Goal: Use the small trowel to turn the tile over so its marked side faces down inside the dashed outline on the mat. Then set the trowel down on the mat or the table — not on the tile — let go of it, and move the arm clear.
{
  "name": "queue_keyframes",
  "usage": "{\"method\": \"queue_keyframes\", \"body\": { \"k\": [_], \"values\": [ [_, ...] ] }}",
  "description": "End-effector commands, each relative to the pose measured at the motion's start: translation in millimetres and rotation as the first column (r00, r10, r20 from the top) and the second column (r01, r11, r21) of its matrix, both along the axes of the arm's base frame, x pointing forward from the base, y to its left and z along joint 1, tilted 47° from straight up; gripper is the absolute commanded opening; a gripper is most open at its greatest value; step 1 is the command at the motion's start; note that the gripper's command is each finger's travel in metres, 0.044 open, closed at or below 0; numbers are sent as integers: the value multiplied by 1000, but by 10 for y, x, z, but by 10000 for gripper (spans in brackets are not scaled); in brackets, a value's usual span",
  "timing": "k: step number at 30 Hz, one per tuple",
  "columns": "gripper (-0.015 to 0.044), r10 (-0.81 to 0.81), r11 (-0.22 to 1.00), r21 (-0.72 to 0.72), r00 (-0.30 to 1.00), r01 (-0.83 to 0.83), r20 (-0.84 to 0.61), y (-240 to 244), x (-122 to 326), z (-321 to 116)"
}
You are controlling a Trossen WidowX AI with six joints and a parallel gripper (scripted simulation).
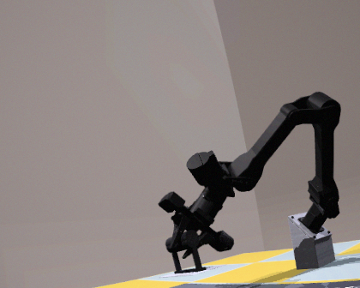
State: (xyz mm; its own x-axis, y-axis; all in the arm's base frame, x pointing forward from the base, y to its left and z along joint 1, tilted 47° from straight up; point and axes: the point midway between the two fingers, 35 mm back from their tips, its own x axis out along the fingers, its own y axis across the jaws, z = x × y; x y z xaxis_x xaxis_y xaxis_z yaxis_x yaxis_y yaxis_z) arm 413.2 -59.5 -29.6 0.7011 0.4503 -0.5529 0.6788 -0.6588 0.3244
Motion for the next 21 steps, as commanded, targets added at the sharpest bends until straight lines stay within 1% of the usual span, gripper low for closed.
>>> {"method": "queue_keyframes", "body": {
  "k": [1, 10, 21],
  "values": [
    [0, -97, 995, 0, 990, 98, -101, -141, 78, -139],
    [0, -264, 963, -29, 911, 269, -317, -310, 118, -478],
    [0, -452, 883, -144, 726, 447, -519, -503, 69, -843]
  ]
}}
